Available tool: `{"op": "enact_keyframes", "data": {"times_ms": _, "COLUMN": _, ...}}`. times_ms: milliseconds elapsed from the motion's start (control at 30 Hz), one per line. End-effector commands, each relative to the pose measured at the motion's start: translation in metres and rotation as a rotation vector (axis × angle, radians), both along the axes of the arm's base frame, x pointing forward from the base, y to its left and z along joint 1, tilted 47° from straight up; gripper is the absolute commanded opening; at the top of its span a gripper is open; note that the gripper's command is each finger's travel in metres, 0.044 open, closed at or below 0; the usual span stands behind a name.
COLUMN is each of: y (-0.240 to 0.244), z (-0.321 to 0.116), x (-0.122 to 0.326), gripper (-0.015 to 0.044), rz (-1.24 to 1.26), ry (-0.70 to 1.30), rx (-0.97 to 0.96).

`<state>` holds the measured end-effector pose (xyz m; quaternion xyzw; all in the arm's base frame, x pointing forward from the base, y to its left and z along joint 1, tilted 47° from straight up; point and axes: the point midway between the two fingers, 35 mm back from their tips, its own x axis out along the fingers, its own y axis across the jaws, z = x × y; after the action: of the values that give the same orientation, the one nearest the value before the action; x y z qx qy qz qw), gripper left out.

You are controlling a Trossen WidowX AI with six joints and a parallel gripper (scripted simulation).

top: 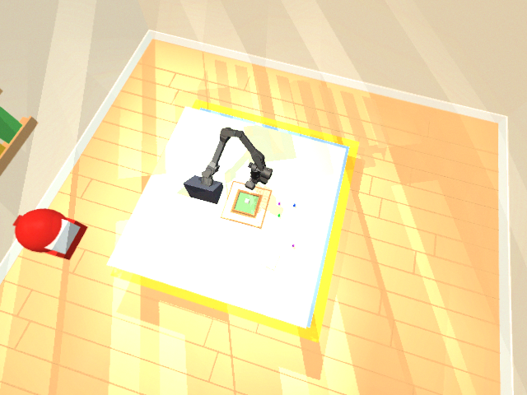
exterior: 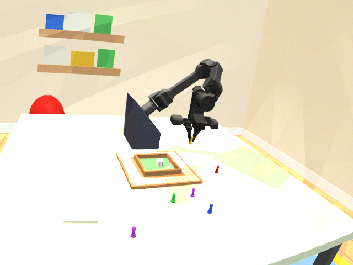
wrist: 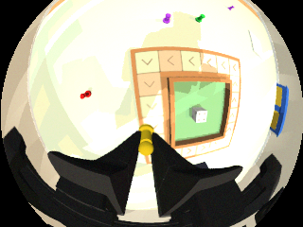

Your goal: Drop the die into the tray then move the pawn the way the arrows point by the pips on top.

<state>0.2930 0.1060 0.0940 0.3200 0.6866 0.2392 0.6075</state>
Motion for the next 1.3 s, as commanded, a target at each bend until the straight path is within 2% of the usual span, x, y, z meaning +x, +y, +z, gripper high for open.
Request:
{"op": "enact_keyframes", "data": {"times_ms": 0, "y": 0.005, "z": -0.005, "x": -0.017, "gripper": 0.0000, "rz": 0.096, "ry": -0.095, "rx": 0.008}}
{"op": "enact_keyframes", "data": {"times_ms": 1267, "y": 0.025, "z": -0.053, "x": -0.147, "gripper": 0.0000, "rz": 0.837, "ry": -0.888, "rx": 0.081}}
